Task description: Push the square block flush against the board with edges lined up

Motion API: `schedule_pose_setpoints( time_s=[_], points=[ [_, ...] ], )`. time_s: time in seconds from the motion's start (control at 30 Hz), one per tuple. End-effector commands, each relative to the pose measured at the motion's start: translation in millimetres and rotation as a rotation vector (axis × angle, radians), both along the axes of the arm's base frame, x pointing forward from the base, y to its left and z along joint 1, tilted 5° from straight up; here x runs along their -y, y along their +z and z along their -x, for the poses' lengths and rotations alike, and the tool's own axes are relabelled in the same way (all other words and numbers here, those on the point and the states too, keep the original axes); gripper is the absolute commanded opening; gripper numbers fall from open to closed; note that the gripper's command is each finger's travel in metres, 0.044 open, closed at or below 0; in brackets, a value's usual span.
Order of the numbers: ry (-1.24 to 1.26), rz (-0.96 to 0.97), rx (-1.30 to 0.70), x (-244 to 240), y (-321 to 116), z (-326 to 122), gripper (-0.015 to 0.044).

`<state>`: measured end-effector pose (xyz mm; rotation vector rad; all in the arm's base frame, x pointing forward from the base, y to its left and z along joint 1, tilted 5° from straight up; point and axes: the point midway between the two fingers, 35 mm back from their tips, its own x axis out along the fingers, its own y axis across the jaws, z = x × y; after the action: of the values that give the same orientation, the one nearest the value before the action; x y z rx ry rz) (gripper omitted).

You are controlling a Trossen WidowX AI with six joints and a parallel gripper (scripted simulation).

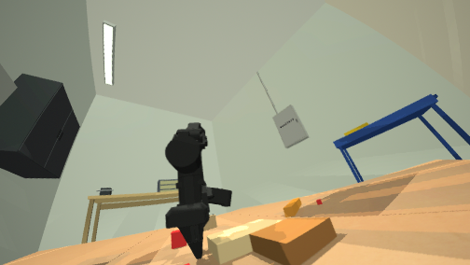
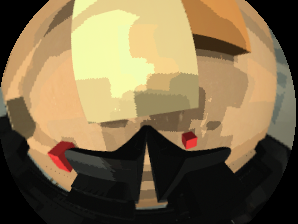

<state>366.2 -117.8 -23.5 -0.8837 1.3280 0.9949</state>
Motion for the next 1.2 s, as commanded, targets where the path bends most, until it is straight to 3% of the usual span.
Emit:
schedule_pose_setpoints(
  time_s=[0.0, 1.17],
  points=[
    [0.004, 0.006, 0.013, 0, -1, -3, 0.0000],
    [0.004, 0.003, 0.015, -36, 2, -16, 0.0000]
  ],
)
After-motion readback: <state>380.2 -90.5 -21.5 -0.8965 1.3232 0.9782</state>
